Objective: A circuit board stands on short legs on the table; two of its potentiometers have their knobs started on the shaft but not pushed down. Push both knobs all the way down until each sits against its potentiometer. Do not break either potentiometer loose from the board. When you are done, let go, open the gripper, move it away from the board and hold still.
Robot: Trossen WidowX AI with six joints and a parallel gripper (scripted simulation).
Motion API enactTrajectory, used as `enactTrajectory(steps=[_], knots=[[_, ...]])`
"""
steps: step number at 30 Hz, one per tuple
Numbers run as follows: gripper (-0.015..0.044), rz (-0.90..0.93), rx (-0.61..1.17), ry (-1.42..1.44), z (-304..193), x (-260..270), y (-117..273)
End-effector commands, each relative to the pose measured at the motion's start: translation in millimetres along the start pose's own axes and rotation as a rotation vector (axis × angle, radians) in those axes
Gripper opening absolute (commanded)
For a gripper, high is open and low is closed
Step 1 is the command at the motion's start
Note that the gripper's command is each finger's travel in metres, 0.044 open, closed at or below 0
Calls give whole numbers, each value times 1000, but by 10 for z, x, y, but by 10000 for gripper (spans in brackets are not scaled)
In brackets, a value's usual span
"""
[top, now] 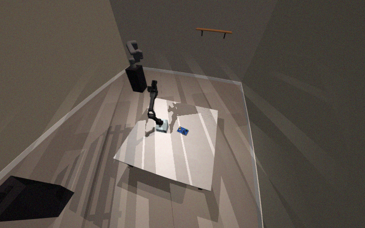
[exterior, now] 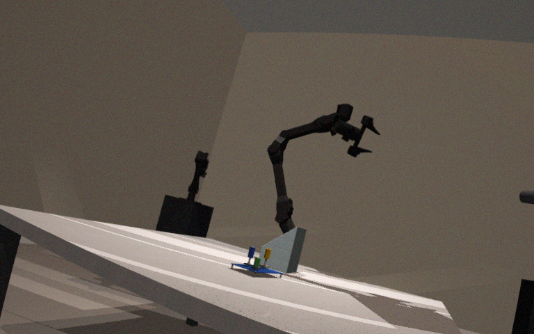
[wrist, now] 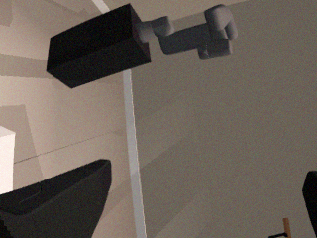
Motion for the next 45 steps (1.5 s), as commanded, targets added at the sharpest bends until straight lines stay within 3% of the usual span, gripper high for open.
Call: enactTrajectory(steps=[1, 15, 45], knots=[[374, 0, 3, -5, -9, 1, 2], [6, -12, 240, -399, -703, 144, 195], [0, -181, 760, -1273, -1998, 814, 883]])
Point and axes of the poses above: the point midway between the two fingers, 35 mm back from their tips, its own y axis back along the fingers, its own x axis across the jaws, z = x × y, the point moved 10 cm from there along y, back along the fingers, and after that the axes turned 10 degrees about y, right-handed, at the moved point
